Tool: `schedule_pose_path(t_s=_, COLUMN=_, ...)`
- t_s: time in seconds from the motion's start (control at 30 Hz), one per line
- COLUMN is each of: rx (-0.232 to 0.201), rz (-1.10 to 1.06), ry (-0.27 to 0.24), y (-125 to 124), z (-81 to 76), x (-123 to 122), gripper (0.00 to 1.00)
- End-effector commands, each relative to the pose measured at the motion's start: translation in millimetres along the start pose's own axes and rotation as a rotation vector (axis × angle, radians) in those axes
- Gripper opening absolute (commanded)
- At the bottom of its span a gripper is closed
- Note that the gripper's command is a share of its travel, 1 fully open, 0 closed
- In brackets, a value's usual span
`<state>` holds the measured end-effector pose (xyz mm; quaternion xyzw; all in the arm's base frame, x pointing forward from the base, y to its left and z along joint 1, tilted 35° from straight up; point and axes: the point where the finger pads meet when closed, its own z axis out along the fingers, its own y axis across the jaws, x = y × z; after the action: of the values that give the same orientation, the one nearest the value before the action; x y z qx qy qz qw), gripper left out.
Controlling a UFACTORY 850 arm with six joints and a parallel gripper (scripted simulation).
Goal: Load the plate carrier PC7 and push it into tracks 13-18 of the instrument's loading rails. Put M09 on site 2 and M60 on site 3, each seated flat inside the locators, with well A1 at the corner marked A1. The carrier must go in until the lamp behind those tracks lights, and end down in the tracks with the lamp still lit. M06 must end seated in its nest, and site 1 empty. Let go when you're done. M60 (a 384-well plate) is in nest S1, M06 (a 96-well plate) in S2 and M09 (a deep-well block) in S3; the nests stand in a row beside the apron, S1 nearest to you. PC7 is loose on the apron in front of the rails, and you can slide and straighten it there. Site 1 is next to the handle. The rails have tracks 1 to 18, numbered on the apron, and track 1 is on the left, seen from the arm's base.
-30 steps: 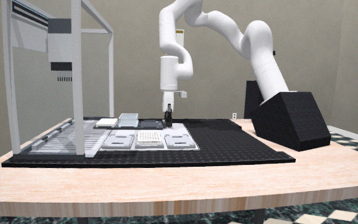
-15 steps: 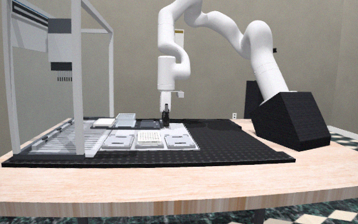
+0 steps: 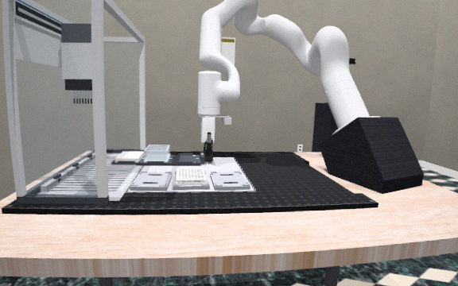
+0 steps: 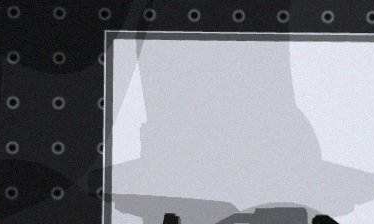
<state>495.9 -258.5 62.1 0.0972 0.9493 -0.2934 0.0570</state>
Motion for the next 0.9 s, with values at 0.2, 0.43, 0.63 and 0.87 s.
schedule_pose_path(t_s=0.2, rx=0.0, rz=0.0, ry=-0.001, y=0.0, z=-0.5, x=-8.9, gripper=0.82)
schedule_pose_path(t_s=0.43, rx=0.0, rz=0.0, ry=-0.001, y=0.0, z=-0.5, x=-15.9, gripper=0.82)
schedule_pose_path(t_s=0.63, rx=0.0, rz=0.0, ry=-0.001, y=0.0, z=-0.5, x=-20.0, gripper=0.82)
schedule_pose_path(t_s=0.87, rx=0.0, rz=0.0, ry=-0.001, y=0.0, z=-0.5, x=-27.0, gripper=0.82)
